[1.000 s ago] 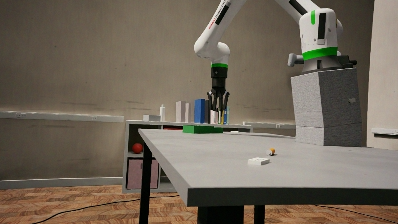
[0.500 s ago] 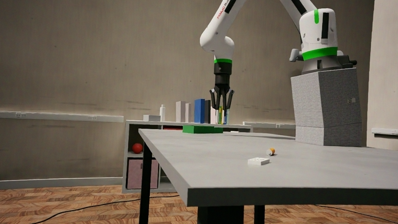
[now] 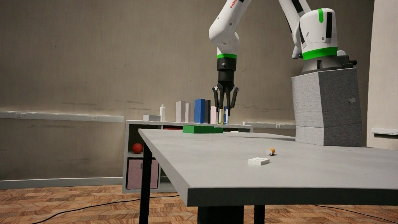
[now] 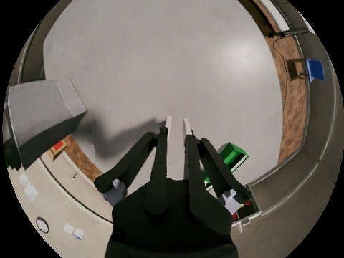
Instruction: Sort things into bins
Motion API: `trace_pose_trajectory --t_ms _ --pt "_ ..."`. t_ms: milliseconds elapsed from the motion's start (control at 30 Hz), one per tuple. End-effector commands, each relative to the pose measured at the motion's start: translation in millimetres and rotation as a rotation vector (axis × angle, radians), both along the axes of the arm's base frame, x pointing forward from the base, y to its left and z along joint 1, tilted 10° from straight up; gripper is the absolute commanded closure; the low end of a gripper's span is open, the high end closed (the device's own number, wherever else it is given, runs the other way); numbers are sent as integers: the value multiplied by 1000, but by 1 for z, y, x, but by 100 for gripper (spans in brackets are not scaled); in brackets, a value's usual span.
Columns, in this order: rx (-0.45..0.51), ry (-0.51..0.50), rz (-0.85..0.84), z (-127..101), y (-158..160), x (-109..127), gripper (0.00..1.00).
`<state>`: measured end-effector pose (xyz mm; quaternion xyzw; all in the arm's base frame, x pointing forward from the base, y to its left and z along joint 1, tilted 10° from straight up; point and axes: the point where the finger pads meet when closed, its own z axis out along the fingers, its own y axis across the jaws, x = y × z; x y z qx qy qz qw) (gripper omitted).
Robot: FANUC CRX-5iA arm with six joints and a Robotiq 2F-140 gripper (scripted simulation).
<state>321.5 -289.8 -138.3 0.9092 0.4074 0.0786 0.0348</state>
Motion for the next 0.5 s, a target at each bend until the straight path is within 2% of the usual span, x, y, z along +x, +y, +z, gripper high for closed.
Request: trace_pose_trajectory --t_ms 0,67,467 --pt "-9 4 -4 3 36 10 74" --pt "-9 4 -4 3 36 10 74" --pt "-9 4 -4 8 133 34 74"
